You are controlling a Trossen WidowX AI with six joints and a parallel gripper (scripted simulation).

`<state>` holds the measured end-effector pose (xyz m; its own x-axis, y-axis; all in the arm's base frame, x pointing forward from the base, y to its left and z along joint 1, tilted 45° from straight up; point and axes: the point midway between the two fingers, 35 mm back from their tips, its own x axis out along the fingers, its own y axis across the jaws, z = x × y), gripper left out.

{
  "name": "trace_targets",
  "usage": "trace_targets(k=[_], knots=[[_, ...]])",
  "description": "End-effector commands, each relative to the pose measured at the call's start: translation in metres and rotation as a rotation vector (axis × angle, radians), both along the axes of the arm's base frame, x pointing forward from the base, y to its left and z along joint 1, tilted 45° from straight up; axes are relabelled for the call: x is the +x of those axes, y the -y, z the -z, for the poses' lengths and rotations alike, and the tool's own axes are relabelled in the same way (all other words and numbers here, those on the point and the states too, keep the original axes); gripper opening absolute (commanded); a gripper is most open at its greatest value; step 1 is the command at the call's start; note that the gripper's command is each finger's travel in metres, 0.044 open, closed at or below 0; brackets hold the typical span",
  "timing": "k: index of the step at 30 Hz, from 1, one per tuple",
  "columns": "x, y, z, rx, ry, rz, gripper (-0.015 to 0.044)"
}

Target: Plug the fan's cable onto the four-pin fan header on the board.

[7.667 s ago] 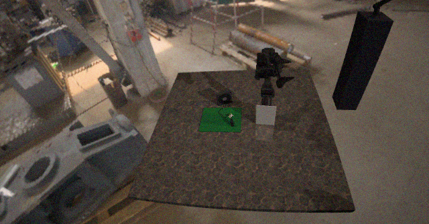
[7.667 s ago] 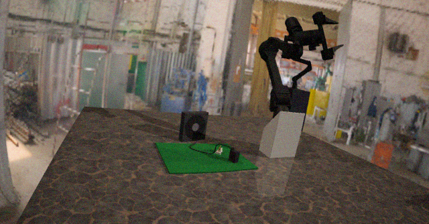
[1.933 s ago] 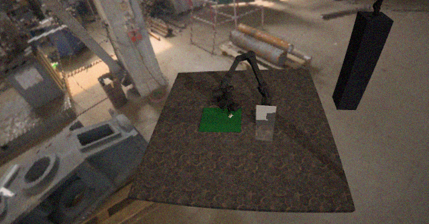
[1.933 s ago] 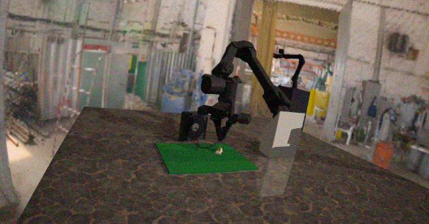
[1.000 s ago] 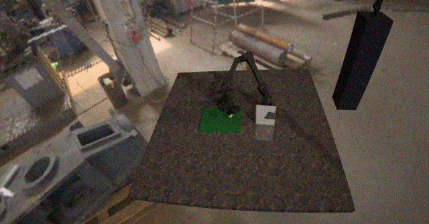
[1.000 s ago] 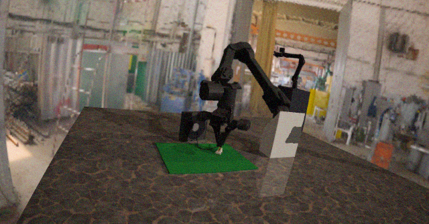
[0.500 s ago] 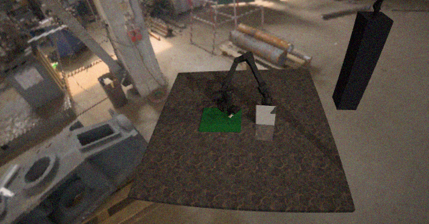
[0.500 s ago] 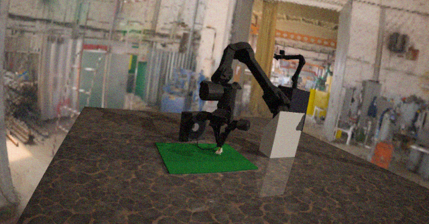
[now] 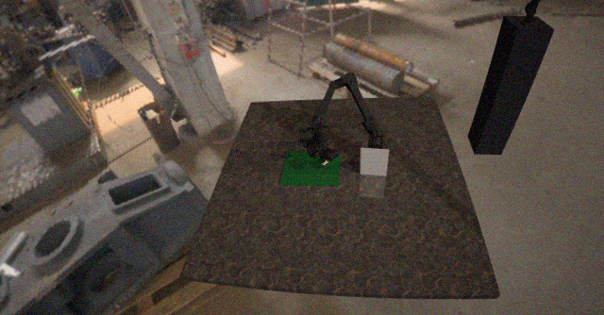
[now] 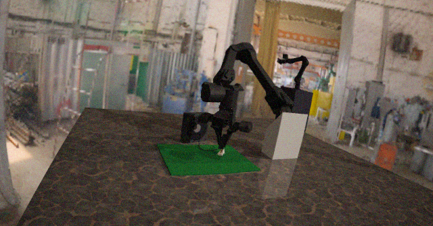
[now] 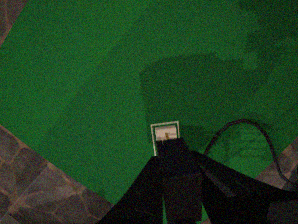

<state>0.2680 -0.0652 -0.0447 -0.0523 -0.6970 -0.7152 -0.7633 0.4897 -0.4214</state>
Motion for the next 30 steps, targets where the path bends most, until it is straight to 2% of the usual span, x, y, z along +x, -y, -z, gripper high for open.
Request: trace_targets(k=[1, 30], knots=[[-0.0003, 0.0008, 0.0008, -0.003, -0.003, -0.004, 0.0], [-0.0011, 0.0088, 0.0089, -0.003, -0.004, -0.005, 0.0]])
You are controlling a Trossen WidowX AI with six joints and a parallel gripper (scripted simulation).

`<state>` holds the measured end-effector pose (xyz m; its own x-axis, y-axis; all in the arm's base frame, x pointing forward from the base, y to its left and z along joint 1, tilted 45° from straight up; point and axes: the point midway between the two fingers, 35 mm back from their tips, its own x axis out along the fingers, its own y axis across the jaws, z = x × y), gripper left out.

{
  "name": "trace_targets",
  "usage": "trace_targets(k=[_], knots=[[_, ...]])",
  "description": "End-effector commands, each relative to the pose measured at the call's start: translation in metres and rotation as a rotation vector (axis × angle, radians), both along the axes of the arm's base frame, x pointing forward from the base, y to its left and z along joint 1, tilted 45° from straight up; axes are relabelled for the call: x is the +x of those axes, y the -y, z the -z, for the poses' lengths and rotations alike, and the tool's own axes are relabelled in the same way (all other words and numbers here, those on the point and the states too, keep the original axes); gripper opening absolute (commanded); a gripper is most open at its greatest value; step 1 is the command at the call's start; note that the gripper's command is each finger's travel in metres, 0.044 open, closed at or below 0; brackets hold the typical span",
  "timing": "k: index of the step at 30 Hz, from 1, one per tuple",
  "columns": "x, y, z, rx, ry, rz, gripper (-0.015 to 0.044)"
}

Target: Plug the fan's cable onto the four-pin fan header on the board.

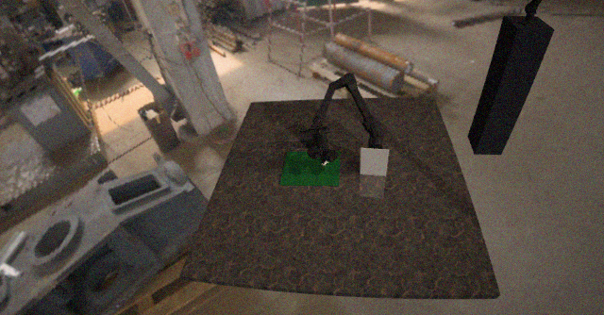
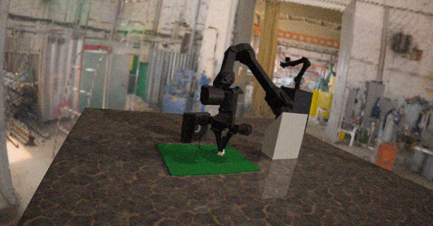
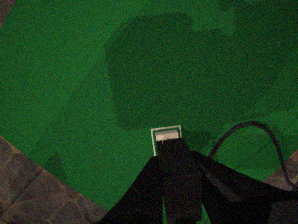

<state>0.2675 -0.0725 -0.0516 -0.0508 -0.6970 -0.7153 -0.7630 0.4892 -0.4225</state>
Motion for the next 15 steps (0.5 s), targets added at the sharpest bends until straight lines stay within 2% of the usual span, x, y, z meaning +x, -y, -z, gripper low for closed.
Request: trace_targets(k=[1, 13, 15], knots=[[-0.0006, 0.0021, 0.0025, -0.003, -0.006, -0.004, 0.0], [-0.0011, 0.0078, 0.0083, -0.004, -0.006, -0.004, 0.0], [-0.0003, 0.0054, 0.006, 0.0, 0.0, -0.003, 0.0052]])
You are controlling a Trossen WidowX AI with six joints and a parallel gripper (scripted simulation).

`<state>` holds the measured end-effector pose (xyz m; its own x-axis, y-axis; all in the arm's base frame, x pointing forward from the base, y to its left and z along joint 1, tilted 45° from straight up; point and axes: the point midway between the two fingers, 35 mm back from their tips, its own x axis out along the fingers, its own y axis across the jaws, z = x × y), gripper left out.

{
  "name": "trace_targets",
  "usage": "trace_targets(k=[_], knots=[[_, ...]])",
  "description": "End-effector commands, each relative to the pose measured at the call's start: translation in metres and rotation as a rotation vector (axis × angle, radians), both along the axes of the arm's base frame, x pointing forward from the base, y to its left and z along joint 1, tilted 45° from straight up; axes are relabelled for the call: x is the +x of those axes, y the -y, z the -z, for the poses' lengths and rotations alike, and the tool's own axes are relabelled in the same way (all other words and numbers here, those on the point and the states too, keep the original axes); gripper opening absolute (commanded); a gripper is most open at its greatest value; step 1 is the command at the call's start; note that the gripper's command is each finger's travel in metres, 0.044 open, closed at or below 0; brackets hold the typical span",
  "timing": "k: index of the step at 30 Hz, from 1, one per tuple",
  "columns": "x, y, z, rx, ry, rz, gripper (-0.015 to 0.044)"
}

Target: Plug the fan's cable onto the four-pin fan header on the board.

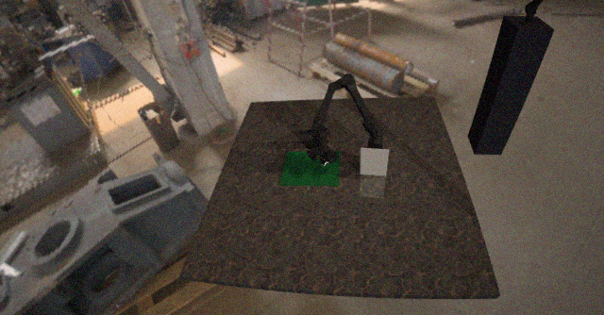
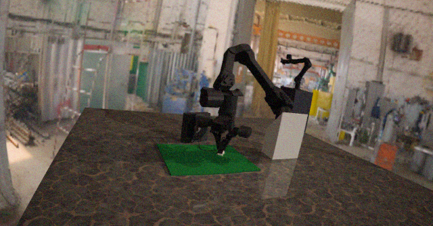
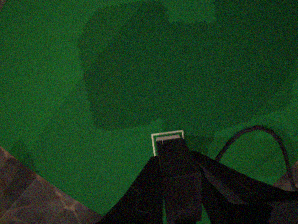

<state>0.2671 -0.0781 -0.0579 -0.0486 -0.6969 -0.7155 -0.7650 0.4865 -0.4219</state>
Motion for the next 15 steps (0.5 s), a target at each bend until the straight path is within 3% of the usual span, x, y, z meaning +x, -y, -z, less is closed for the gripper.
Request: trace_targets(k=[1, 8, 15], knots=[[0.0, 0.0, 0.0, 0.0, 0.001, 0.0, 0.0079], [0.0, 0.0, 0.0, 0.0, 0.001, 0.0, 0.026], [0.003, -0.033, -0.032, 0.0, -0.004, -0.001, 0.026]])
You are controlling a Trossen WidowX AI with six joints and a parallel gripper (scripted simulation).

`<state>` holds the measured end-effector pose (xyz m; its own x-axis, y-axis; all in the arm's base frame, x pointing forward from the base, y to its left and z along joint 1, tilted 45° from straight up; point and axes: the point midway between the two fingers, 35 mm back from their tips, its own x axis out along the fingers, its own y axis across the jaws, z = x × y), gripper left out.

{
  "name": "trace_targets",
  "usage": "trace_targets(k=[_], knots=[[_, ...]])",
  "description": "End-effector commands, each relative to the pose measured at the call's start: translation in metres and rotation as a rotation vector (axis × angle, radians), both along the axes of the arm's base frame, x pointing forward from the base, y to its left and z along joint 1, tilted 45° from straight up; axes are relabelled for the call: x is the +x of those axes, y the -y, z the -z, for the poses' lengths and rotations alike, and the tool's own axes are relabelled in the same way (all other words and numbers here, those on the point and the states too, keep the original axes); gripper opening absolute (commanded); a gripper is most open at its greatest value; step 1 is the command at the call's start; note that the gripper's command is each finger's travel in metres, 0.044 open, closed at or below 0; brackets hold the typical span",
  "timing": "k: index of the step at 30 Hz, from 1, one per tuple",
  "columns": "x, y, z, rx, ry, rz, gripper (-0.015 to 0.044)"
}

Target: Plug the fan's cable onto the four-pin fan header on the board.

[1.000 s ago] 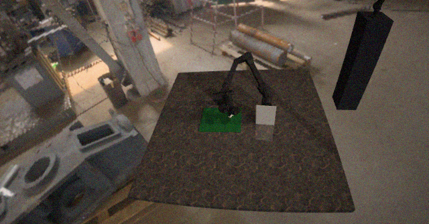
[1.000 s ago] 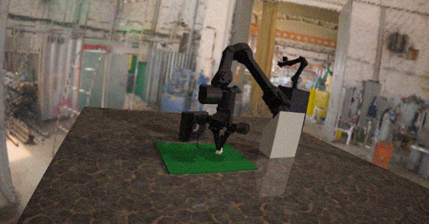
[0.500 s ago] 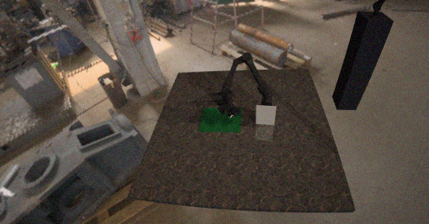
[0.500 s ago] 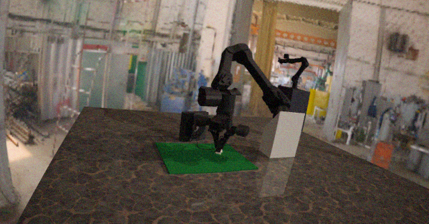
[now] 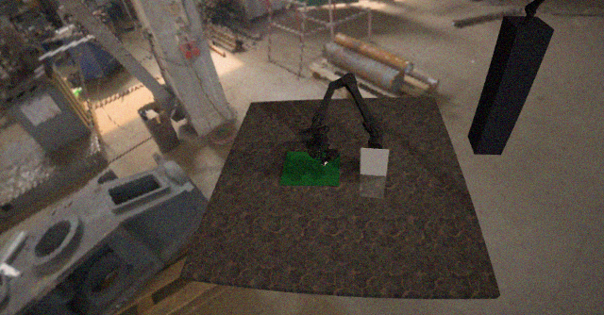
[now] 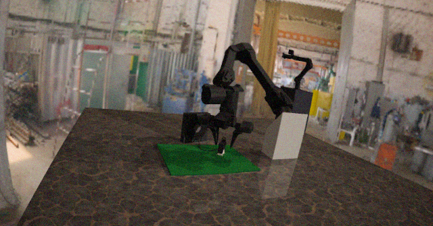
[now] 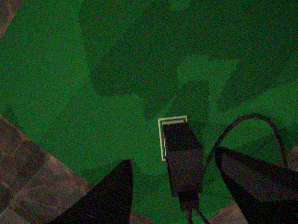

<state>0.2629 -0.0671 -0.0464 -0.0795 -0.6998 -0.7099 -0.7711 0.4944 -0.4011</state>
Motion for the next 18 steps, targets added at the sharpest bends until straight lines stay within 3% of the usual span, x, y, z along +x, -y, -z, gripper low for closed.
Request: trace_targets(k=[1, 7, 18], knots=[[0.008, -0.026, -0.026, 0.004, 0.026, -0.014, 0.026], [0.013, -0.031, -0.025, 0.004, 0.026, -0.014, 0.026], [0.09, -0.087, 0.034, 0.007, 0.031, -0.014, 0.026]])
